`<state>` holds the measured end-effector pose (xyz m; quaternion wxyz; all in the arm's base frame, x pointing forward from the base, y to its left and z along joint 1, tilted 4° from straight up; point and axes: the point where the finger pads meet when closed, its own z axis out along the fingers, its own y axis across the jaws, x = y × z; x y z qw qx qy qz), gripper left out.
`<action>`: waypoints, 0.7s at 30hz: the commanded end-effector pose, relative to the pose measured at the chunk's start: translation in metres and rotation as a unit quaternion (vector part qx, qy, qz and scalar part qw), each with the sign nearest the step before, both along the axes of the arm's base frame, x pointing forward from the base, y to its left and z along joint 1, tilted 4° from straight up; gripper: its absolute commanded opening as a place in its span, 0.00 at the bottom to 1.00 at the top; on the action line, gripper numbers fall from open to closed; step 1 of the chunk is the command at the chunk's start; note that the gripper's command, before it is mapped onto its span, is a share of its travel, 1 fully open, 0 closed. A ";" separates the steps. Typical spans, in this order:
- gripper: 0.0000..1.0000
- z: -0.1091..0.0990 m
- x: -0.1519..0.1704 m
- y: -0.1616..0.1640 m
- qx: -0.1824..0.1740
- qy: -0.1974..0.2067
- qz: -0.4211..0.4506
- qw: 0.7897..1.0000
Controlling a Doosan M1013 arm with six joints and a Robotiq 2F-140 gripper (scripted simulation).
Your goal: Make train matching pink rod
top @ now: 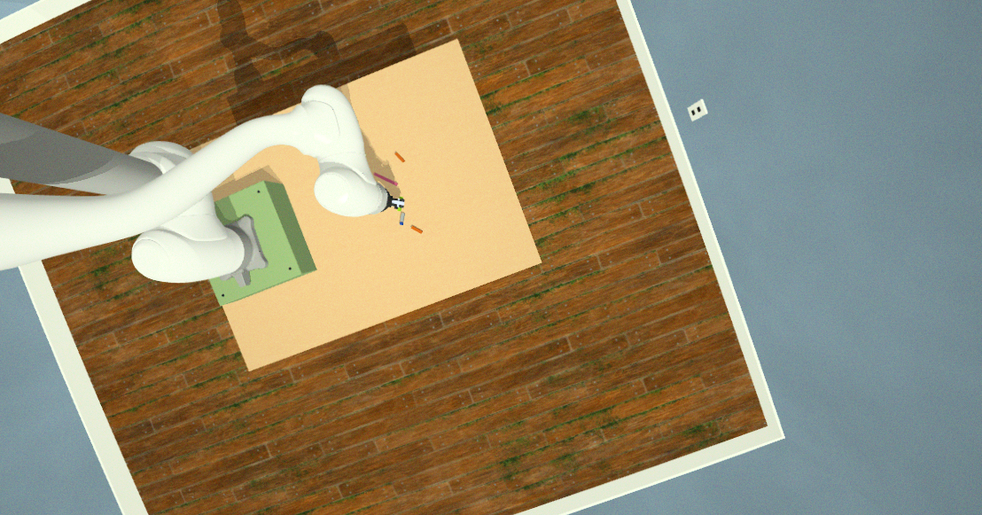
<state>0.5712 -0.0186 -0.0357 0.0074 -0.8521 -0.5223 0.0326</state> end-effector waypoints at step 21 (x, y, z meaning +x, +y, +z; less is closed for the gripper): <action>0.03 -0.041 -0.007 0.000 -0.002 0.003 0.000 1.000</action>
